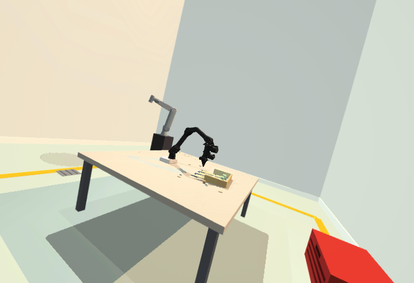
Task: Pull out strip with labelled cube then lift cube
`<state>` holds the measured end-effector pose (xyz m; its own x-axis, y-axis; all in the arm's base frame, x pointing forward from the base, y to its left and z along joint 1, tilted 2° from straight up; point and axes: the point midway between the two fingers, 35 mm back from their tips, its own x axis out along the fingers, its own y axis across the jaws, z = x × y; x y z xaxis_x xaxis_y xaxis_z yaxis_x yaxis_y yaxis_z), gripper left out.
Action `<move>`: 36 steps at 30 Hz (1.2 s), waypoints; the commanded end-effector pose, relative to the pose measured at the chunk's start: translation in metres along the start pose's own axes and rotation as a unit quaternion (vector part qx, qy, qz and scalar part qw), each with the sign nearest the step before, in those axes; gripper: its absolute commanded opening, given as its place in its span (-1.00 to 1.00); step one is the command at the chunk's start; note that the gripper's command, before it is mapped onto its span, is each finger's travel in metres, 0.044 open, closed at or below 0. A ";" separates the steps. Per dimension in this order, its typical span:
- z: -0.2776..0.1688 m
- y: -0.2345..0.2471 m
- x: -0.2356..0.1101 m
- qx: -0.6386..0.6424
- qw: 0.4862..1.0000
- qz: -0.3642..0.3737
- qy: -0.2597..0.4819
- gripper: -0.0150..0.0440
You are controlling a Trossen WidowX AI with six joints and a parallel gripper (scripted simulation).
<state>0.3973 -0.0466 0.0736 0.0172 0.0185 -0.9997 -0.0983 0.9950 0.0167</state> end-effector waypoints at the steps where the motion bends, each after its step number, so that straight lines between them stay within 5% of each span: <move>1: 0.001 -0.001 0.009 -0.004 1.000 -0.002 0.004 -0.49; 36: 0.002 0.001 0.066 -0.004 1.000 -0.002 0.004 -0.49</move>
<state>0.4027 -0.0439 0.0171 0.0208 0.0181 -0.9996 -0.1068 0.9942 0.0158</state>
